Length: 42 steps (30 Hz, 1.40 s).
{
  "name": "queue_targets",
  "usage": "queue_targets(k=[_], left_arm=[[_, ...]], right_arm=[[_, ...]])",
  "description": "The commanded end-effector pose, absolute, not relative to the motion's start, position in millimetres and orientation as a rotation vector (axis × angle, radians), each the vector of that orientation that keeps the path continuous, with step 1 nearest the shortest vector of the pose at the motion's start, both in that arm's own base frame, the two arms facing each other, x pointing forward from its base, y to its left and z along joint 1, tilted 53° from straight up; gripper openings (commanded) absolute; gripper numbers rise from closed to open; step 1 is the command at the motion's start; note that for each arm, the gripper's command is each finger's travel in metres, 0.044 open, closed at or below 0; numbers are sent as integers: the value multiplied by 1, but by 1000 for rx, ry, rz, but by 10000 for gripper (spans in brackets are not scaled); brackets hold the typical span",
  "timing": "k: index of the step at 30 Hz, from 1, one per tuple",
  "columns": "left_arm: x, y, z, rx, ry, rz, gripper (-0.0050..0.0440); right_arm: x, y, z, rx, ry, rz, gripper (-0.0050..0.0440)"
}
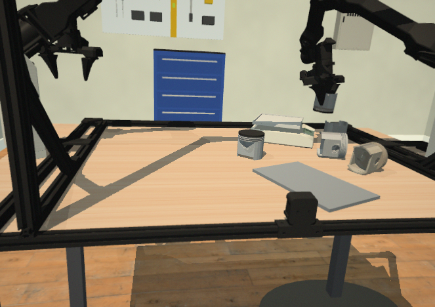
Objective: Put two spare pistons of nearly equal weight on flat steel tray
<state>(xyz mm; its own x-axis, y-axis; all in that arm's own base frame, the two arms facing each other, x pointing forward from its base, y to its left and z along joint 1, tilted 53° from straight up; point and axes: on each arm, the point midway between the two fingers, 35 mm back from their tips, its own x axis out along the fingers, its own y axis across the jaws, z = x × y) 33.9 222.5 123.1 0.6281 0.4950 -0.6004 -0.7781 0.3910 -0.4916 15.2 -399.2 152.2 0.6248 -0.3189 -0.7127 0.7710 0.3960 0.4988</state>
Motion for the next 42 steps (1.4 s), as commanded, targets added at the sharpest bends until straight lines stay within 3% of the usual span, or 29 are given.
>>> queue_targets(k=[1,11,42], left_arm=[[34,222,123,-830,386,832,440],[34,222,123,-830,386,832,440],[34,222,123,-830,386,832,440]], right_arm=[[18,-388,160,850,544,-751,158],[37,-342,166,591,479,-767,158],[88,-218,181,591,479,-767,158]])
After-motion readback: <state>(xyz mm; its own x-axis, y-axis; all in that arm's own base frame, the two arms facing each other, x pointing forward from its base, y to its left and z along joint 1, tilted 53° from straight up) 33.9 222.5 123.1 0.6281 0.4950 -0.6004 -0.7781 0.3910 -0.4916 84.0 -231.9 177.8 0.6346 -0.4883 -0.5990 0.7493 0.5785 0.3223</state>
